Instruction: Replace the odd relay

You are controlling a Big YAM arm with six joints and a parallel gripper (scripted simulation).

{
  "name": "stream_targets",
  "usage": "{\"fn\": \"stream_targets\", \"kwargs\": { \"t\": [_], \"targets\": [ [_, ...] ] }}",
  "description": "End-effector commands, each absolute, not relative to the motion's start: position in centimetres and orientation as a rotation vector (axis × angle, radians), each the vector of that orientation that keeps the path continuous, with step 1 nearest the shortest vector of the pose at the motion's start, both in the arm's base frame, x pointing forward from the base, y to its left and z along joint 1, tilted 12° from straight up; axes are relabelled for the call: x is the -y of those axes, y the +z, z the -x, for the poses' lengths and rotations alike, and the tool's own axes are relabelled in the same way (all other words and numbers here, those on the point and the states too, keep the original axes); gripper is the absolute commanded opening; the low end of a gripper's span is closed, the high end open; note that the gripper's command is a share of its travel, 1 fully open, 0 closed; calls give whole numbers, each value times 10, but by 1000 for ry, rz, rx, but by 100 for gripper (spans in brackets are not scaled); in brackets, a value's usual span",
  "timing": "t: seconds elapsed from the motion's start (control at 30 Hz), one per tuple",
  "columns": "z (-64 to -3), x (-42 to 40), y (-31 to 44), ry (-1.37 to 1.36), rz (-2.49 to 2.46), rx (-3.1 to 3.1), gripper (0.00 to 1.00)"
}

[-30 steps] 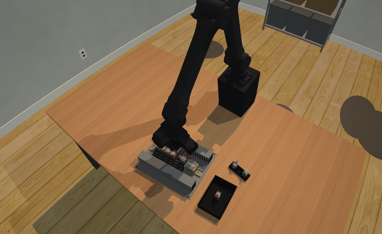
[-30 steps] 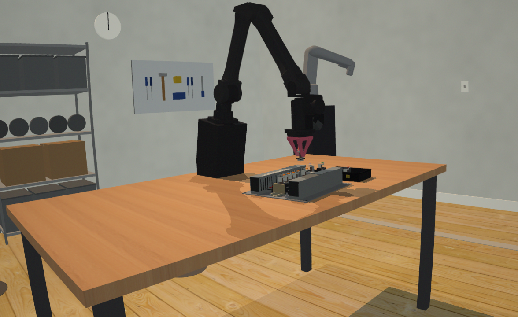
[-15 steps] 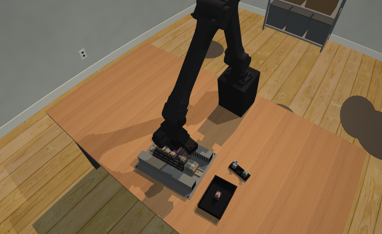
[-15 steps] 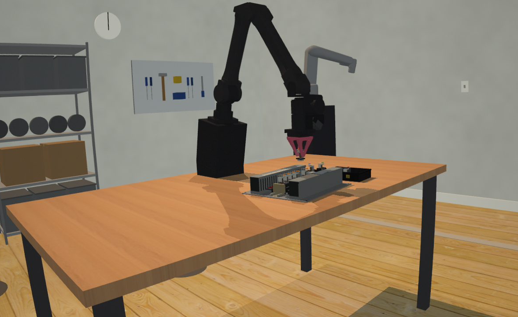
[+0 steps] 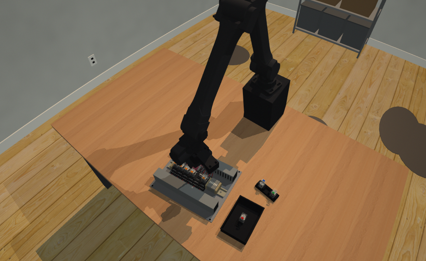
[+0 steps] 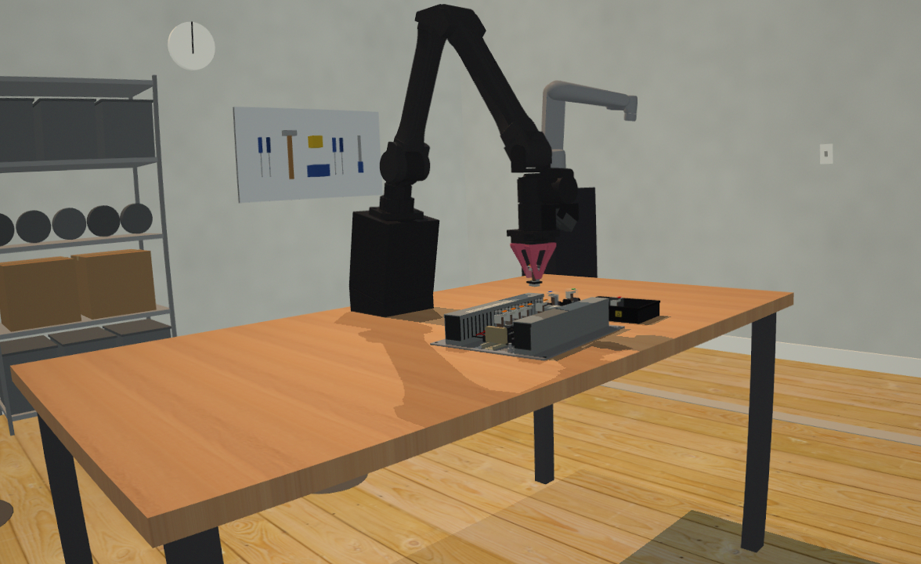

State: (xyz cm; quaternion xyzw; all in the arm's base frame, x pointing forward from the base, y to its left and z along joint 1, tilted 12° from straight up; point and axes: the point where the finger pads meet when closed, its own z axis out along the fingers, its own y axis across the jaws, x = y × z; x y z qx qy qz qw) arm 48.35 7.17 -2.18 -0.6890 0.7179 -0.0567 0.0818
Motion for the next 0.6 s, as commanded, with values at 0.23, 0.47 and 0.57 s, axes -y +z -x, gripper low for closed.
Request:
{"fn": "stream_targets", "kwargs": {
  "t": [0.23,0.47,0.57],
  "targets": [
    [-492,-75,-10,-132,1638,-2434,0],
    [-492,-75,-10,-125,1582,-2469,0],
    [-492,-75,-10,-125,1578,-2471,0]
  ]
}}
